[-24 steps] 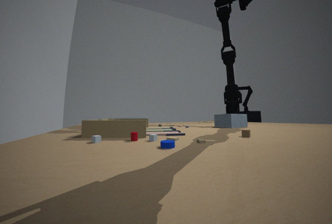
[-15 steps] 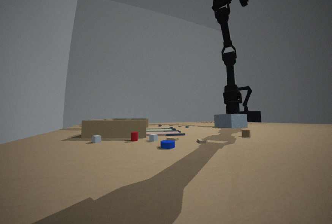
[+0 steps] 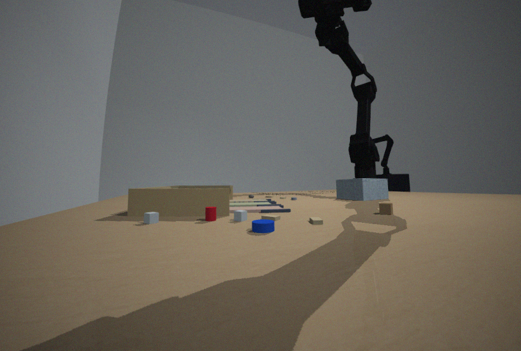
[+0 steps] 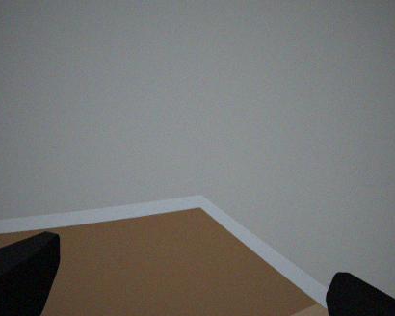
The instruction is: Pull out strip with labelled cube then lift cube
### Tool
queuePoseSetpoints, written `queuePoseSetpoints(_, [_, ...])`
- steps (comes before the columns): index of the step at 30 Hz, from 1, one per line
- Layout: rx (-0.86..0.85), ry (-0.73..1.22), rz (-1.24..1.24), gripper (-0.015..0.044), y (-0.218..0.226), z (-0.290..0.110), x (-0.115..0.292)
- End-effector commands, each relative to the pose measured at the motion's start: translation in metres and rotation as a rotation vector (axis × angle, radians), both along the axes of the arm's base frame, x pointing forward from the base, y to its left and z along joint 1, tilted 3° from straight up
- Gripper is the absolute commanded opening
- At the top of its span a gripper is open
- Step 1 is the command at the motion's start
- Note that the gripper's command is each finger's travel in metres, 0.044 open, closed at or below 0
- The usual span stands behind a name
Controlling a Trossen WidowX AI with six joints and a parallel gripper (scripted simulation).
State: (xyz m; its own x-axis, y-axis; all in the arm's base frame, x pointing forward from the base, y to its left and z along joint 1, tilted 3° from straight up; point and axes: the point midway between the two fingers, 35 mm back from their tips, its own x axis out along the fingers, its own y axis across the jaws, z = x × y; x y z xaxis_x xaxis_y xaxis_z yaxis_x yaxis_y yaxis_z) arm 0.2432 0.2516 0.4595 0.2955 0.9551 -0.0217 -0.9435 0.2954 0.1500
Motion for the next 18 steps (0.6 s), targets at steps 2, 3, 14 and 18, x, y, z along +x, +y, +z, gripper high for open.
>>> queuePoseSetpoints(2, [-0.075, 0.068, -0.244, 0.0400, -0.030, -0.057, 0.046])
queuePoseSetpoints(3, [-0.093, 0.084, -0.296, 0.0400, -0.038, -0.071, 0.054])
queuePoseSetpoints(14, [-0.344, 0.263, -0.847, 0.0400, -0.153, -0.222, 0.099])
queuePoseSetpoints(18, [-0.459, 0.333, -1.033, 0.0400, -0.200, -0.277, 0.091])
